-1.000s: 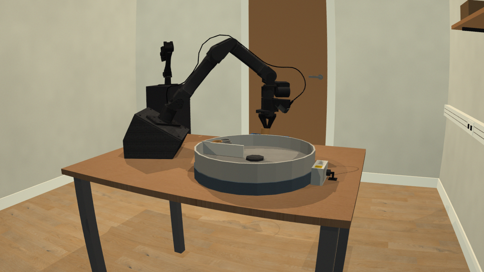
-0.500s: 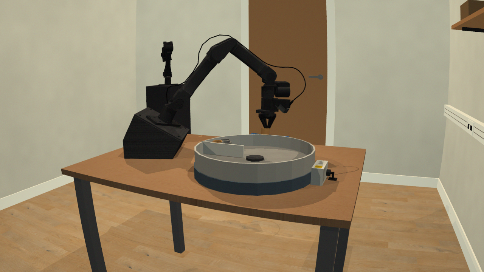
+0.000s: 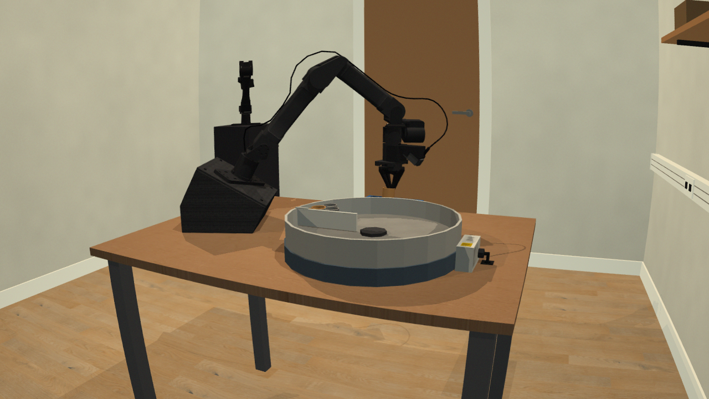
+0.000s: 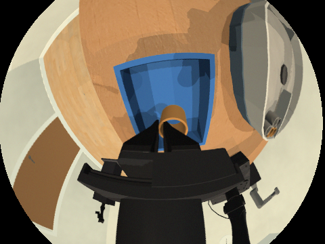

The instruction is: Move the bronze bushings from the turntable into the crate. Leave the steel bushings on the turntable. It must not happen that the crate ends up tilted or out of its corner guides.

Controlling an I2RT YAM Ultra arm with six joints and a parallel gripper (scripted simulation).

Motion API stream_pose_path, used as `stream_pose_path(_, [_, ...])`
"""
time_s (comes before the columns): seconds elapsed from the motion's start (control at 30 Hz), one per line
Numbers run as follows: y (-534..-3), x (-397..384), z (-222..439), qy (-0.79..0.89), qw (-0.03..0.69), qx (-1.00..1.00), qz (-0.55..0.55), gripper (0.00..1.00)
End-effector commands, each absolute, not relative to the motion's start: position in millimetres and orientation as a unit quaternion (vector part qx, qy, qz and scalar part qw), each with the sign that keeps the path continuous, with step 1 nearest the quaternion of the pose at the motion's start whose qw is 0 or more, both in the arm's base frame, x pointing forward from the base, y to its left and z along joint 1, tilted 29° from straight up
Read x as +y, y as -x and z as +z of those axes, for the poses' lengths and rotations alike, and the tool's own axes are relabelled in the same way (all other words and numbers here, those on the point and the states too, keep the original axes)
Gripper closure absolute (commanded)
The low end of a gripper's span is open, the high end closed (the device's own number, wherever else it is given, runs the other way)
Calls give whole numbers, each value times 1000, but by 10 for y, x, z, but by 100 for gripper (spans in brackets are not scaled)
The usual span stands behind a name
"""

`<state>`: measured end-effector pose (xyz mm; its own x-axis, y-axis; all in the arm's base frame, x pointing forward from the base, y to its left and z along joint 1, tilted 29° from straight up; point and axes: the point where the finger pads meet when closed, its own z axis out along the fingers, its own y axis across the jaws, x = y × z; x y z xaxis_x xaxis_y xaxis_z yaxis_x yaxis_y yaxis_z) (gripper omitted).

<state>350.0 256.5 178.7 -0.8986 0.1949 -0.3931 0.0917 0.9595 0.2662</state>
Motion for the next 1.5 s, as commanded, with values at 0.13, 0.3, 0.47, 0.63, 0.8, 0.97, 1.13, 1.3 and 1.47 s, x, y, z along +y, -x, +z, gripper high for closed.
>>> stream_pose_path(0.13, [-3444, 2574, 1886, -73, 224, 963, 132, 100])
stream_pose_path(0.3, [-3501, 2627, 2046, -73, 239, 957, 146, 100])
stream_pose_path(0.47, [-3493, 2620, 2040, -73, 238, 958, 144, 100])
stream_pose_path(0.63, [-3493, 2620, 2040, -73, 238, 958, 144, 100])
stream_pose_path(0.8, [-3493, 2620, 2040, -73, 238, 958, 144, 100])
stream_pose_path(0.97, [-3493, 2620, 2040, -73, 238, 958, 144, 100])
stream_pose_path(1.13, [-3493, 2620, 2040, -73, 238, 958, 144, 100])
stream_pose_path(1.3, [-3493, 2620, 2040, -73, 238, 958, 144, 100])
stream_pose_path(1.47, [-3493, 2620, 2040, -73, 238, 958, 144, 100])
